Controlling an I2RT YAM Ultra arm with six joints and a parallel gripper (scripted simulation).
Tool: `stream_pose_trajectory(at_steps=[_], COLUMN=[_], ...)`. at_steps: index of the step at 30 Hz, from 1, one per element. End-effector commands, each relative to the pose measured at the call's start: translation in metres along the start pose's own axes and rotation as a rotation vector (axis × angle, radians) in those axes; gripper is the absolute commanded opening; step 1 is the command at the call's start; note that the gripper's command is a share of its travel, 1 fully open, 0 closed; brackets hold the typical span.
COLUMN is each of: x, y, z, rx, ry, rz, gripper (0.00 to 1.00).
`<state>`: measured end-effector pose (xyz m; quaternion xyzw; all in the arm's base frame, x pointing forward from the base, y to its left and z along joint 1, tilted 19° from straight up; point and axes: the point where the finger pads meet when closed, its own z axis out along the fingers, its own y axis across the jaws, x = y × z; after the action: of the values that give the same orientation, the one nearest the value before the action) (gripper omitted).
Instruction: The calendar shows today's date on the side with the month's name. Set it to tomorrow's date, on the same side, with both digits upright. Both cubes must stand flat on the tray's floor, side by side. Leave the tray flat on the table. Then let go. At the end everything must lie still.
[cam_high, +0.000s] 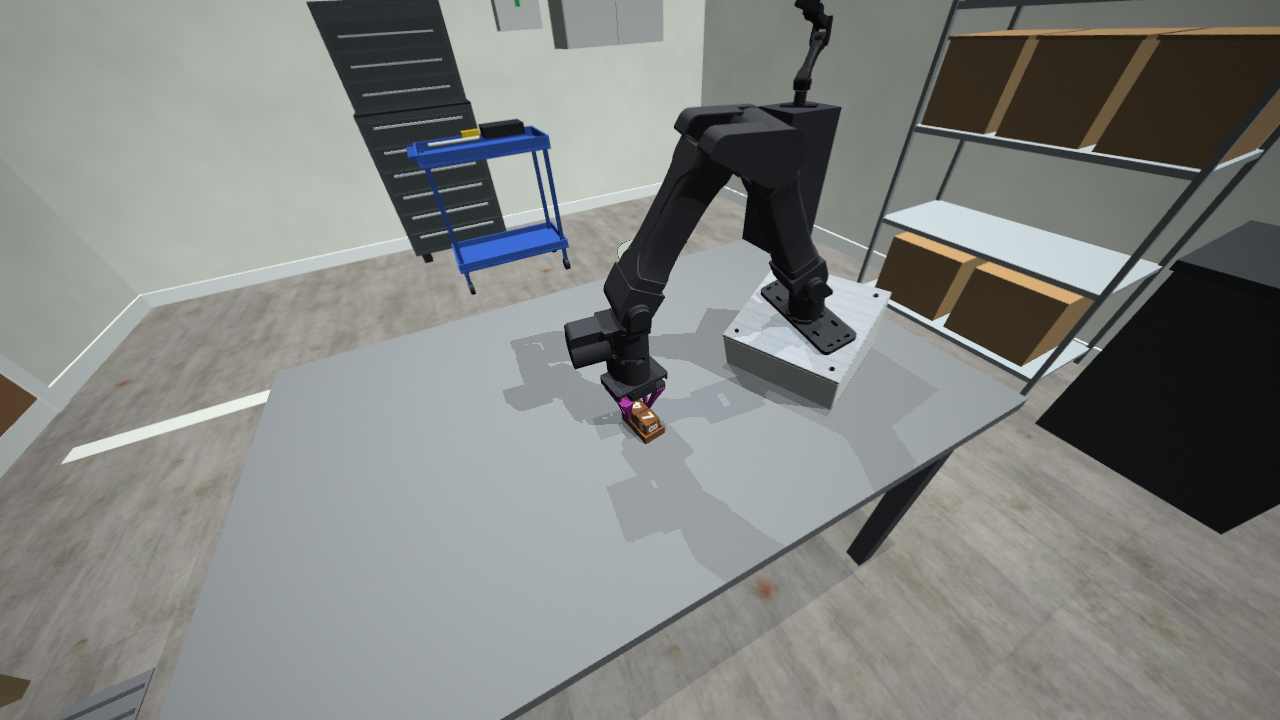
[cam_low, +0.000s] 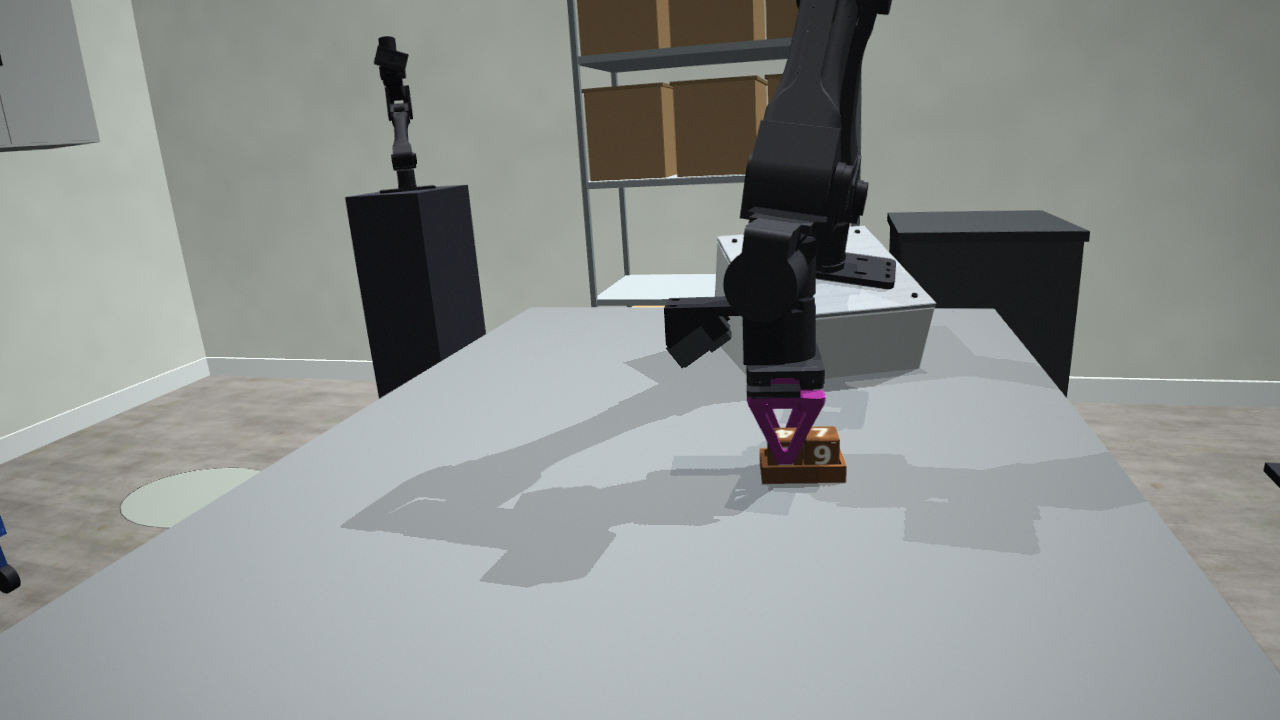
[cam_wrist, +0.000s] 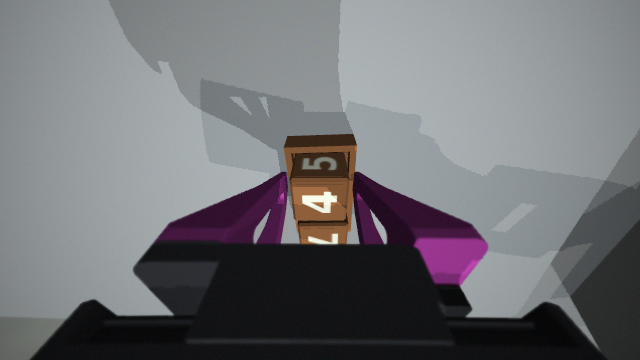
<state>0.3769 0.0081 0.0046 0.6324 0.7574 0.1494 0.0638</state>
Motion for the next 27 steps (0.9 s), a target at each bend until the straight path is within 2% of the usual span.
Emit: stream_pose_trajectory(at_steps=[1,16,20,26,27], x=[-0.001,-0.001,-0.001,-0.001,-0.001], y=[0.002,0.002,0.002,0.002,0.002], z=[-0.002,-0.007,-0.02,-0.052,-0.052], rx=[-0.008,-0.008,-0.008,-0.008,-0.008], ry=[-0.007,-0.007,-0.007,-0.007,-0.007], rz=[-0.001,-0.001,-0.001,-0.001,-0.001], gripper=[0.47,0.47,0.47,0.47,0.47])
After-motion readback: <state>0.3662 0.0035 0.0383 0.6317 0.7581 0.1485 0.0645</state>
